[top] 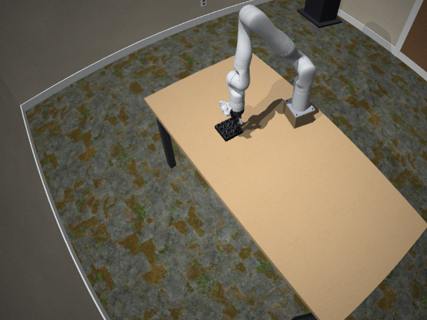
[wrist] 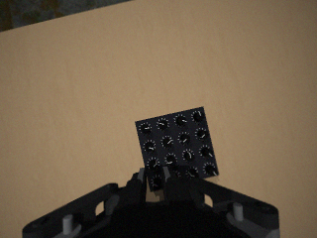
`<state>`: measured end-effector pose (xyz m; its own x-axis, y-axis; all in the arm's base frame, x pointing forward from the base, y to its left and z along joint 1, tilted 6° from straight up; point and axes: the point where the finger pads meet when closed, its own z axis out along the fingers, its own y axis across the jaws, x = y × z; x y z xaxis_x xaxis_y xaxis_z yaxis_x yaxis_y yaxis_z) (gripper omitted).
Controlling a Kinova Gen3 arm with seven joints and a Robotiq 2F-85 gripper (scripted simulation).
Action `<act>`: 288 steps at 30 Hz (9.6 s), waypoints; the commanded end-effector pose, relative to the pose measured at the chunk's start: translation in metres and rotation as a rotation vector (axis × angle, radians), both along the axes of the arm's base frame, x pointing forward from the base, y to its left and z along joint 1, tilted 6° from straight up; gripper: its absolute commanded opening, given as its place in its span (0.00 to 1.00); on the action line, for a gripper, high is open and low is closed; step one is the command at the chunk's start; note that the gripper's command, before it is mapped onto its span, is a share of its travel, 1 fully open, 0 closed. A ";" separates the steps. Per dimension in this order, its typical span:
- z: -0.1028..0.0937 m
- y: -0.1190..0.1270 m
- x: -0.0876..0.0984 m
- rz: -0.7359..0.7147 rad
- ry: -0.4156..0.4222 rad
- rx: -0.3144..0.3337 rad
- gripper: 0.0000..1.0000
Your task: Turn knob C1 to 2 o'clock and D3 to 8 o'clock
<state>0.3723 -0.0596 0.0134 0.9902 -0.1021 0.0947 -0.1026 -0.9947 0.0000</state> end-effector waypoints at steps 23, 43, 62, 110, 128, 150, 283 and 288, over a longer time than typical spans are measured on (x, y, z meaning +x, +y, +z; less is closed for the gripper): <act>0.017 -0.054 -0.024 0.434 0.001 -0.044 0.19; 0.017 -0.054 -0.024 0.434 0.001 -0.044 0.19; 0.016 -0.054 -0.024 0.434 0.001 -0.044 0.19; -0.023 -0.055 -0.019 0.434 0.002 -0.043 0.19; -0.026 -0.055 -0.019 0.434 0.002 -0.043 0.19; -0.026 -0.055 -0.019 0.434 0.002 -0.043 0.19; -0.039 -0.055 -0.017 0.684 0.004 -0.067 0.08; -0.039 -0.055 -0.017 0.810 0.006 -0.079 0.08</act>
